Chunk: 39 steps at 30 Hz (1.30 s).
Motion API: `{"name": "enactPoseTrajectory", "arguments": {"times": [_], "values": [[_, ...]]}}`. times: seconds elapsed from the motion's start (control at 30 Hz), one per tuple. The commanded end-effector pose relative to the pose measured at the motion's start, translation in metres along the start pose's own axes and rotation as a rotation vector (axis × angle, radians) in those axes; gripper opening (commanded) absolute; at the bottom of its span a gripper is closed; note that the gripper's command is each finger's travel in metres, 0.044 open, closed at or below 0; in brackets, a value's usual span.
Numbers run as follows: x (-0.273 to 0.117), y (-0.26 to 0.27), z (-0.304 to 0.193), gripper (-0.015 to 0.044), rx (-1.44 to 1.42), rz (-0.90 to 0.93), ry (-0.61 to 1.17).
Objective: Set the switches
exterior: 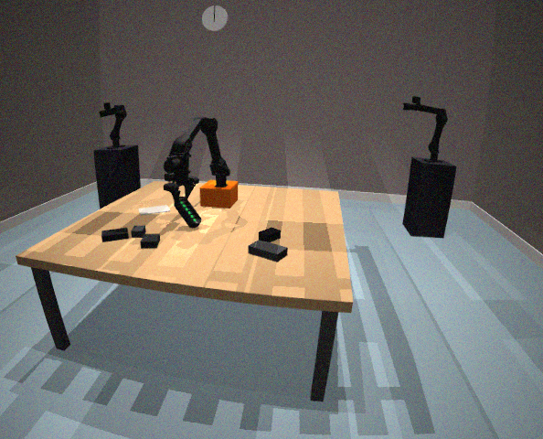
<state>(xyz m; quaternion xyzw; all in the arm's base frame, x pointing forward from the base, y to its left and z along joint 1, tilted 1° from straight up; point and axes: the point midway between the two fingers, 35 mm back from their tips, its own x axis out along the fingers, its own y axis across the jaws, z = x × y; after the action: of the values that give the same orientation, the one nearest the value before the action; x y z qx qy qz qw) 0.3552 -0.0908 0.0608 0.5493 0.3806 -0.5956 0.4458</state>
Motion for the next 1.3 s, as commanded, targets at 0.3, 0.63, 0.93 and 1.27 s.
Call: {"name": "enactPoseTrajectory", "arguments": {"times": [0.3, 0.63, 0.93, 1.27], "values": [[-0.006, 0.000, -0.011, 0.0335, 0.005, 0.014, -0.014], [-0.009, 0.000, -0.018, 0.0335, 0.005, 0.013, -0.027], [-0.012, 0.000, -0.024, 0.0335, 0.005, 0.013, -0.037], [-0.014, 0.000, -0.029, 0.0335, 0.005, 0.013, -0.050]]}}
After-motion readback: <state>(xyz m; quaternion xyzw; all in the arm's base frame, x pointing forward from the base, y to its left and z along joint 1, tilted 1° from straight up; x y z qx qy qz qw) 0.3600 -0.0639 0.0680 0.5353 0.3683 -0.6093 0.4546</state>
